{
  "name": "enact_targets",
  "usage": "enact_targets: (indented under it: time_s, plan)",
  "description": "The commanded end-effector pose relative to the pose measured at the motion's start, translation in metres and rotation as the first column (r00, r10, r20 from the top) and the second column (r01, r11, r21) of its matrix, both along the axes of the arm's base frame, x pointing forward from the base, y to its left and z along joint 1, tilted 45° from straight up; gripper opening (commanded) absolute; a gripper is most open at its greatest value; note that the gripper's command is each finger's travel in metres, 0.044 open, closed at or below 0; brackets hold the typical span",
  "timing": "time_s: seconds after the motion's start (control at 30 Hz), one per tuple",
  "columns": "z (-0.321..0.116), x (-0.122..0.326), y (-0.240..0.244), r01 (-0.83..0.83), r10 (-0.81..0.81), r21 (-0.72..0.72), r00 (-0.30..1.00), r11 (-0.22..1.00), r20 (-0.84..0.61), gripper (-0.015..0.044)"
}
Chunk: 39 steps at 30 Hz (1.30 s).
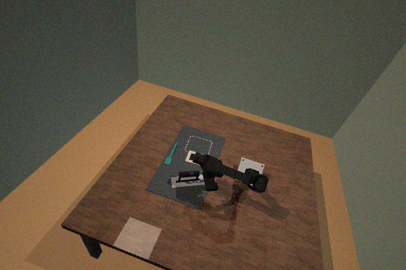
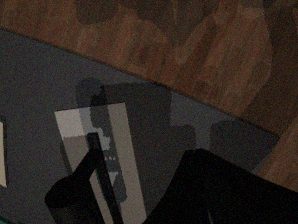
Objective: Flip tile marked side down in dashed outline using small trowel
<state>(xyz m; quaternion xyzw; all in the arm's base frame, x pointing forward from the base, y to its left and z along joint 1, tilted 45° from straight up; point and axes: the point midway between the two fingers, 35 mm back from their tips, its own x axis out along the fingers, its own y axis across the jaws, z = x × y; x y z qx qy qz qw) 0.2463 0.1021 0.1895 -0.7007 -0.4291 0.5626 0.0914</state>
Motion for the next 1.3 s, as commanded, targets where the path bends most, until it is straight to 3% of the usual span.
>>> enact_targets:
  time_s: [0.0,0.17,0.3,0.77,1.27]
  plan:
    - [0.0,0.0,0.0,0.0,0.0,0.0,1.0,1.0,0.0,0.0052]
    - [0.0,0.001,0.0,-0.016,0.016,0.0,1.0,1.0,0.016,0.0179]
    - [0.001,0.006,-0.001,-0.11,0.11,-0.006,0.988,0.994,0.109,0.027]
    - [0.004,0.024,-0.006,-0.424,0.424,-0.099,0.802,0.9,0.42,0.027]
    - [0.006,0.044,-0.012,-0.652,0.651,-0.3,0.4,0.697,0.645,0.027]
